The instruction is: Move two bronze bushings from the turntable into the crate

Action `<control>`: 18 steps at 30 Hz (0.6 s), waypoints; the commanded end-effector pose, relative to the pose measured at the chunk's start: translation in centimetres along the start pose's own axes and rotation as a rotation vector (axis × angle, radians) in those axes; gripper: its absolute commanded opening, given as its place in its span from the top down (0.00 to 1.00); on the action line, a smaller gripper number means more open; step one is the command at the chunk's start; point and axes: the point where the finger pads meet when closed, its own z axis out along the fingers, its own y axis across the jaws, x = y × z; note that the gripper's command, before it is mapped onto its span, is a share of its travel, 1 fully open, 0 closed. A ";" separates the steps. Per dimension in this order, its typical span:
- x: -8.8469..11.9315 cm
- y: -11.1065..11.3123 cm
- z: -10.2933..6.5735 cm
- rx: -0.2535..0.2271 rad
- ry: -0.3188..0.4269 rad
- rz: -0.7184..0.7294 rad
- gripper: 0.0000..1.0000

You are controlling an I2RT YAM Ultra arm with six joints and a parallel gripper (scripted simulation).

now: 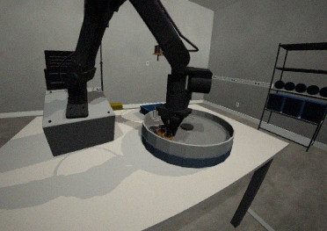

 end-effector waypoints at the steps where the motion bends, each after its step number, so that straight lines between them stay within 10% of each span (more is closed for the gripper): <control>1: -0.7 0.3 0.1 -0.004 -0.018 -0.015 0.85; 18: -0.7 0.7 0.1 -0.009 -0.017 -0.016 0.85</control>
